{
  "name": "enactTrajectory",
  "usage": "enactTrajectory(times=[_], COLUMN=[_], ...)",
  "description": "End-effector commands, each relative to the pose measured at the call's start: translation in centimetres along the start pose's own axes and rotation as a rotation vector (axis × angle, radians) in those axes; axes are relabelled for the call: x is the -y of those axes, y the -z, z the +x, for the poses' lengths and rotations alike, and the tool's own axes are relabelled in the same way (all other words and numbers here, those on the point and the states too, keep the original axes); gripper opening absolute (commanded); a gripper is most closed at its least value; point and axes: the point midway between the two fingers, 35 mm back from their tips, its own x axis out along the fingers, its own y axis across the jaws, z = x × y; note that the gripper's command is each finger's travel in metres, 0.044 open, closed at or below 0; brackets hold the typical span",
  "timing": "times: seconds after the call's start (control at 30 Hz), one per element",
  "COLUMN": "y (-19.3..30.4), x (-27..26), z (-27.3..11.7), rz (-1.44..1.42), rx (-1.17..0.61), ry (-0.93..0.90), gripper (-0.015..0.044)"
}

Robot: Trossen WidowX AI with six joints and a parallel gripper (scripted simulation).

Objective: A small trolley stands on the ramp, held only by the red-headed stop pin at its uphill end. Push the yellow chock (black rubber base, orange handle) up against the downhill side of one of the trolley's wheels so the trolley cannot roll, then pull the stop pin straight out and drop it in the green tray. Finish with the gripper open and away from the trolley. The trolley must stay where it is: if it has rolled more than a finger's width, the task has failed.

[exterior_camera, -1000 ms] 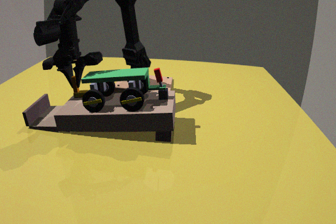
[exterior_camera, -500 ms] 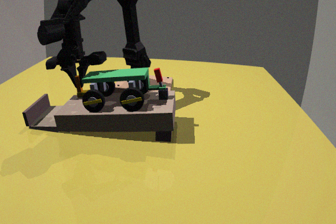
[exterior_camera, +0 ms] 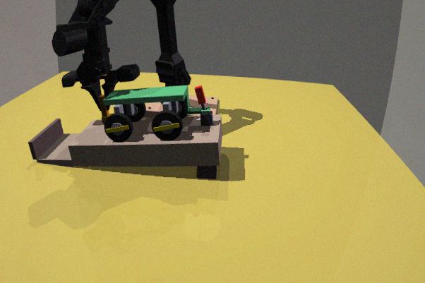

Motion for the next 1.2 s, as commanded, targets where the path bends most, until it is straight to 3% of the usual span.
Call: enactTrajectory(times=[0.0,0.27,0.53,1.17], y=[0.0,0.0,0.0,0.1], x=[0.0,0.0,0.0,0.0], z=[0.0,0.0,0.0,-5.0], rz=[0.0,0.0,0.0,0.002], rx=[0.0,0.0,0.0,0.003], ry=[0.0,0.0,0.0,-0.005], gripper=[0.0,0.0,0.019,0.019])
